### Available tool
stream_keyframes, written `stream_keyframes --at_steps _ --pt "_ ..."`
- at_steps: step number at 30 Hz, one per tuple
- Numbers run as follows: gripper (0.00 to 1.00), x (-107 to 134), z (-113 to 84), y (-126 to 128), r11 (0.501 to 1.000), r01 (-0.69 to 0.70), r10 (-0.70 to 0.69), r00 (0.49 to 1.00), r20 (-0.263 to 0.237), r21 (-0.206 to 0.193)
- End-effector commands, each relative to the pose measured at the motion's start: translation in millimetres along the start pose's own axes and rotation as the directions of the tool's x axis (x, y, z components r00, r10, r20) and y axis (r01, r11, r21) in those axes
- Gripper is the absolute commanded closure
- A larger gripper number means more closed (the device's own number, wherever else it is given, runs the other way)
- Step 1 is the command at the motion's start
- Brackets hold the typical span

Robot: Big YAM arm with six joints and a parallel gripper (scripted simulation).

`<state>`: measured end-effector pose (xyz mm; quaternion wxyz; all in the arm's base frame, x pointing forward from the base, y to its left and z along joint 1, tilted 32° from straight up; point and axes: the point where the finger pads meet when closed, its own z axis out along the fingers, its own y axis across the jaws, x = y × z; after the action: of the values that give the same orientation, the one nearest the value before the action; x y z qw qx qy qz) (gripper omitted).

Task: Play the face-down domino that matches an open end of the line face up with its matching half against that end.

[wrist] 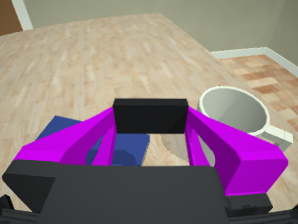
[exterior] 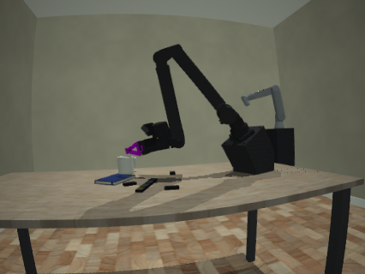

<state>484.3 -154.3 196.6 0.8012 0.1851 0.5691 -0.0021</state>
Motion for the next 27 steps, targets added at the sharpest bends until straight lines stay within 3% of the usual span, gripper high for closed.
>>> stream_keyframes --at_steps 1,11,12,21,27 --pt "0.52 -11 3.1 4 1.000 -0.007 0.008 0.999 0.042 -0.013" --pt "0.52 -15 4.2 6 1.000 -0.010 0.011 0.998 0.057 -0.018" --pt "0.52 -4 0.8 1 1.000 -0.001 0.001 1.000 0.011 -0.002" --pt "0.52 -15 4.2 6 1.000 -0.010 0.011 0.998 0.057 -0.018" --pt "0.52 -15 4.2 6 1.000 -0.010 0.011 0.998 0.057 -0.018"
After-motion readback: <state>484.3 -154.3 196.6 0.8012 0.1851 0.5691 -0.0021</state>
